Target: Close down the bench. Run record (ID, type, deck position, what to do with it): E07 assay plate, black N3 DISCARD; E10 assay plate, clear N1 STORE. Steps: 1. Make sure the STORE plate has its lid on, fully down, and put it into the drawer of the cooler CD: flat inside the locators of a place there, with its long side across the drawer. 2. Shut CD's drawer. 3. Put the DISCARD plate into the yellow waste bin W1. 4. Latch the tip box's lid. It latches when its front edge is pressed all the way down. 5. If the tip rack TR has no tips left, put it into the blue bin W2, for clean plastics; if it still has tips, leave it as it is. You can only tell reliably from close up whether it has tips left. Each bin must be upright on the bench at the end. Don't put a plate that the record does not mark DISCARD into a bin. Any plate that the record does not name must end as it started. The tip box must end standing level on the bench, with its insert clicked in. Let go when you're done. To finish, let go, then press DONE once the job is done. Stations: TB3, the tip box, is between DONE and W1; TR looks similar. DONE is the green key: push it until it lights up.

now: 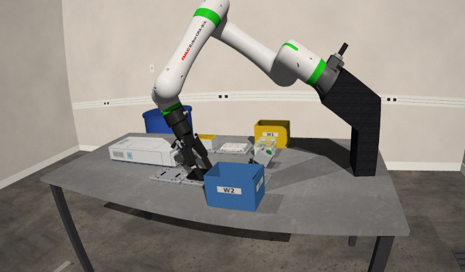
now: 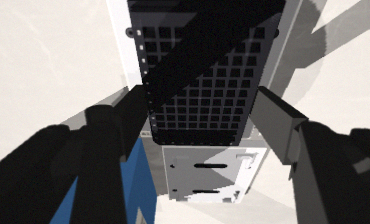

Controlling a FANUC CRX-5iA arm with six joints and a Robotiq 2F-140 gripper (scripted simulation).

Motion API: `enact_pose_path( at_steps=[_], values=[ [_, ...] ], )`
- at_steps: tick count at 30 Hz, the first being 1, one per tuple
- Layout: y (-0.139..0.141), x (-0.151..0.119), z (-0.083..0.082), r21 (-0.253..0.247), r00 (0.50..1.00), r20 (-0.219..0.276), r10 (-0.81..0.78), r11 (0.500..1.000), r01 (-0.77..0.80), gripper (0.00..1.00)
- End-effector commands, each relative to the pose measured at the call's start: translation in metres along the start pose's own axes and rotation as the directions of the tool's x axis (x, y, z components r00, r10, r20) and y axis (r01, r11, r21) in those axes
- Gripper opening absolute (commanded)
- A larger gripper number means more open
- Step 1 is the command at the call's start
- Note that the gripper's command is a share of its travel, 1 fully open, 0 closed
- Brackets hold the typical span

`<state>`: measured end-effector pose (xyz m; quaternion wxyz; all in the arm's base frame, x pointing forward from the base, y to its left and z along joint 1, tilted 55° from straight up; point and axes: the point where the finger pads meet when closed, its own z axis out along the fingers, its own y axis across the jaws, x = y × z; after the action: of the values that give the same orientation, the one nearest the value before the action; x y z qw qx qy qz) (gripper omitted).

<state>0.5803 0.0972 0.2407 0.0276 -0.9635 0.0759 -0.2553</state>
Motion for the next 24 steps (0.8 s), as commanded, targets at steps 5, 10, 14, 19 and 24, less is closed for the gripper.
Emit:
enact_pose_path(
  at_steps=[5, 10, 14, 19, 24],
  values=[
    [0.0, -0.003, -0.009, 0.001, 1.0, -0.001, 0.0, 1.0, 0.0, 0.1],
    [0.0, -0.006, -0.013, 0.001, 1.0, -0.001, 0.0, 1.0, 0.0, 0.1],
    [0.0, -0.007, -0.017, 0.001, 1.0, -0.001, 0.0, 1.0, 0.0, 0.1],
    [0.0, -0.01, -0.023, 0.001, 1.0, -0.001, 0.0, 1.0, 0.0, 0.1],
    [0.0, -0.013, -0.029, 0.001, 1.0, -0.001, 0.0, 1.0, 0.0, 0.1]
  ],
)
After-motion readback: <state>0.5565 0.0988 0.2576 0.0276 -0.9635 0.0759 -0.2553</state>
